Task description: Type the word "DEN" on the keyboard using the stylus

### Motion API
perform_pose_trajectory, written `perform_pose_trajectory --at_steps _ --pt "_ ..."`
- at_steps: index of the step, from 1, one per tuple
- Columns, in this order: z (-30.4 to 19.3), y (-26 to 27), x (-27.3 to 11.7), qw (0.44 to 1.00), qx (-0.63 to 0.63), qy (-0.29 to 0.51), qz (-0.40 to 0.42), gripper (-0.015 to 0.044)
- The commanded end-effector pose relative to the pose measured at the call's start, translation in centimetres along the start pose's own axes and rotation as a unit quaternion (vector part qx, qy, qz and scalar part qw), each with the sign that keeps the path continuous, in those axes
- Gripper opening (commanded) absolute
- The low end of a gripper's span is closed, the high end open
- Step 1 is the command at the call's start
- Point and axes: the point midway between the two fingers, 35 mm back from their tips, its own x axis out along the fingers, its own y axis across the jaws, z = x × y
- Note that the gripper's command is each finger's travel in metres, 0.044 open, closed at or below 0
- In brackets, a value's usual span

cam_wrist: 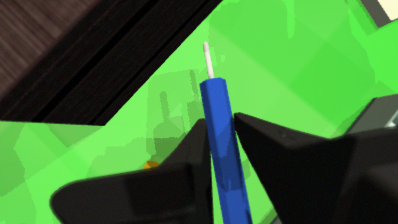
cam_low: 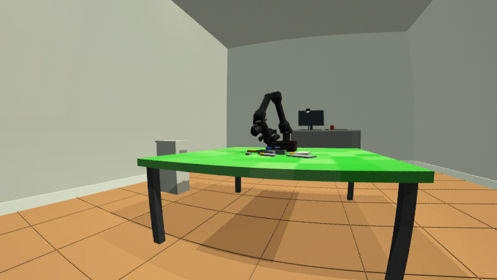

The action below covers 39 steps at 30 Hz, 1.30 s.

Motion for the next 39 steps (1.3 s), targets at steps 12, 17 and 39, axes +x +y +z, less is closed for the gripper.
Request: perform_pose_trajectory --at_steps 12,17,39 --pt "0.1 0.3 -2.0 0.996 0.052 0.037 0.059 0.0000" --pt "-0.8 0.5 -2.4 0.983 0.111 0.084 0.118 0.0000" --pt "-4.6 -1.7 -7.0 0.825 0.336 0.402 0.212 0.0000"
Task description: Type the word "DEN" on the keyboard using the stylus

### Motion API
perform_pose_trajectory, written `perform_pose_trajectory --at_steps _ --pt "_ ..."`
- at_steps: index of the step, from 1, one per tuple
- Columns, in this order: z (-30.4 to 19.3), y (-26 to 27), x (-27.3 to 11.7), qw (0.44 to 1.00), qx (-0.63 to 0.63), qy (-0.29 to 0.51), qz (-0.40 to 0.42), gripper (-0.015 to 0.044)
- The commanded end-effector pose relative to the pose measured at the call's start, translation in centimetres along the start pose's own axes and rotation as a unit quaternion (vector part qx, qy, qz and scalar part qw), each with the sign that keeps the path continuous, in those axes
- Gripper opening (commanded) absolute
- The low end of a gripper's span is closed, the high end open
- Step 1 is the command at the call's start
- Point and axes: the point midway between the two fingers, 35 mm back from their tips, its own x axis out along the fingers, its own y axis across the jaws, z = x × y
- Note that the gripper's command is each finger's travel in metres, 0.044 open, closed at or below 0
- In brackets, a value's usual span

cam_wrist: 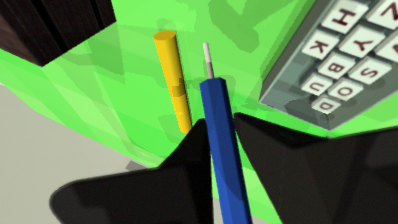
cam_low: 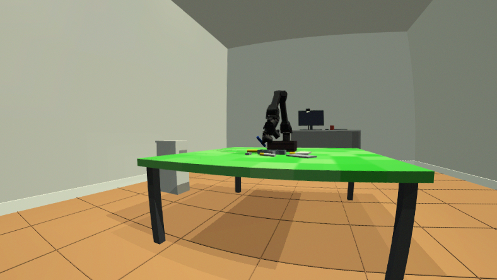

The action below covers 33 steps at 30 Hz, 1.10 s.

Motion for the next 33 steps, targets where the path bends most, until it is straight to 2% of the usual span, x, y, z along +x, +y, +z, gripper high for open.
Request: perform_pose_trajectory --at_steps 1,15,23,33 --pt "-0.9 -0.8 -1.0 0.997 0.056 0.059 -0.008 0.0000" --pt "-3.1 -3.1 -6.0 0.929 0.259 0.247 -0.091 0.0000" --pt "-3.1 -3.3 -6.2 0.924 0.269 0.254 -0.098 0.0000" --pt "-1.8 -4.9 -3.5 0.924 0.269 0.254 -0.098 0.0000"
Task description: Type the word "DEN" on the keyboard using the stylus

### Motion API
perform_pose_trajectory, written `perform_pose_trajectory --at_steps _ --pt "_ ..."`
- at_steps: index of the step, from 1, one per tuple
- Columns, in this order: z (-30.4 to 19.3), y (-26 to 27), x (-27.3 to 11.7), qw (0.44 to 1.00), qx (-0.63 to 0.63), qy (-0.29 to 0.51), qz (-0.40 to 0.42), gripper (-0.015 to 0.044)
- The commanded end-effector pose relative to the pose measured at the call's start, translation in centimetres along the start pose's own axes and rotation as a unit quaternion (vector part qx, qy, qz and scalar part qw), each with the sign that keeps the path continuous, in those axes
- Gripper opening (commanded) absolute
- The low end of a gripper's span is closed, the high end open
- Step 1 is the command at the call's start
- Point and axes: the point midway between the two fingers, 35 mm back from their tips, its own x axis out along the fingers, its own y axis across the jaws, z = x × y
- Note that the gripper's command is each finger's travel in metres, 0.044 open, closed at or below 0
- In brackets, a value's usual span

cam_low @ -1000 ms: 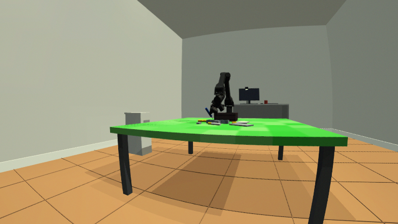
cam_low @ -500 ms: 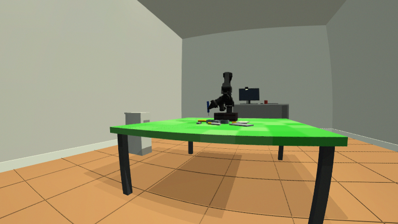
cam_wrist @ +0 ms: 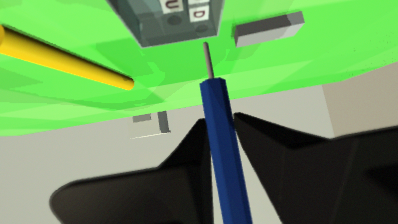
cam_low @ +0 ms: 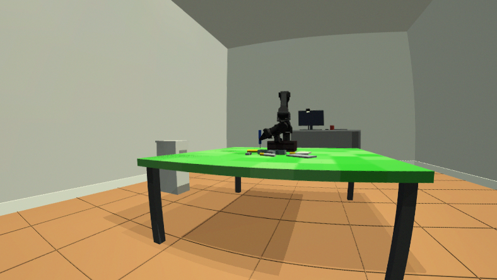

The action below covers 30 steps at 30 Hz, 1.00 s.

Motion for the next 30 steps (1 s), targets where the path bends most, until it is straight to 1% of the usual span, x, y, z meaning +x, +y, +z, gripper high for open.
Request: perform_pose_trajectory --at_steps 1,2,5,30 --pt "0.5 0.1 0.3 1.000 0.001 0.002 0.000 0.0000" --pt "0.5 0.1 0.3 1.000 0.001 0.002 0.000 0.0000" --pt "0.6 0.0 0.5 1.000 0.001 0.002 0.000 0.0079" --pt "1.9 0.0 1.2 1.000 0.001 0.002 0.000 0.0081"
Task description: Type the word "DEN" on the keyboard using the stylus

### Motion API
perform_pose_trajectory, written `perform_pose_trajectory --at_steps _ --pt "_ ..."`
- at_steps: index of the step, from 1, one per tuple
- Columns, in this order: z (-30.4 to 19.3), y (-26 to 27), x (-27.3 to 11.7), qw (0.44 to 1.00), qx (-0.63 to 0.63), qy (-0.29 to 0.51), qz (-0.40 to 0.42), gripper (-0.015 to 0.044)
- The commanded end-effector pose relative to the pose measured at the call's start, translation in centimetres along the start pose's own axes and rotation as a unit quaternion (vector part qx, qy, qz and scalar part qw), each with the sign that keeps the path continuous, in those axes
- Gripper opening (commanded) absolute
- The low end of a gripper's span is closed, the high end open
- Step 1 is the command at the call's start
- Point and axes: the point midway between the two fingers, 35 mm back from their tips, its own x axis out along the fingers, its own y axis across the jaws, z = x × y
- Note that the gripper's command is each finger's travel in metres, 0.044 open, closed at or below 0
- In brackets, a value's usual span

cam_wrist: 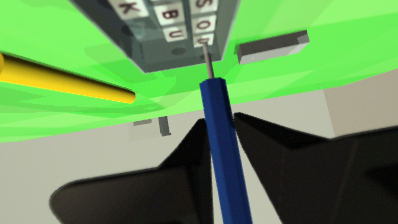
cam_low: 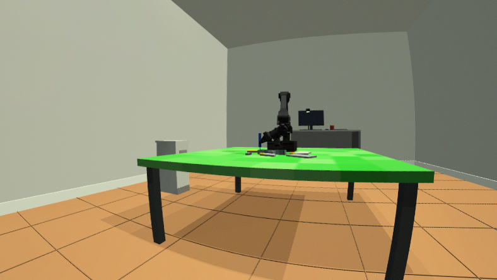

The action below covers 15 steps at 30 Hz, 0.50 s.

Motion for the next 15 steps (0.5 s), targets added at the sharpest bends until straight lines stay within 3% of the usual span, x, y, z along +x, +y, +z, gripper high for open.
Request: perform_pose_trajectory --at_steps 1,15 --pt "0.13 0.00 0.13 1.000 0.000 0.002 0.000 0.0081" --pt "0.40 0.01 0.29 1.000 0.000 0.002 0.000 0.0081"
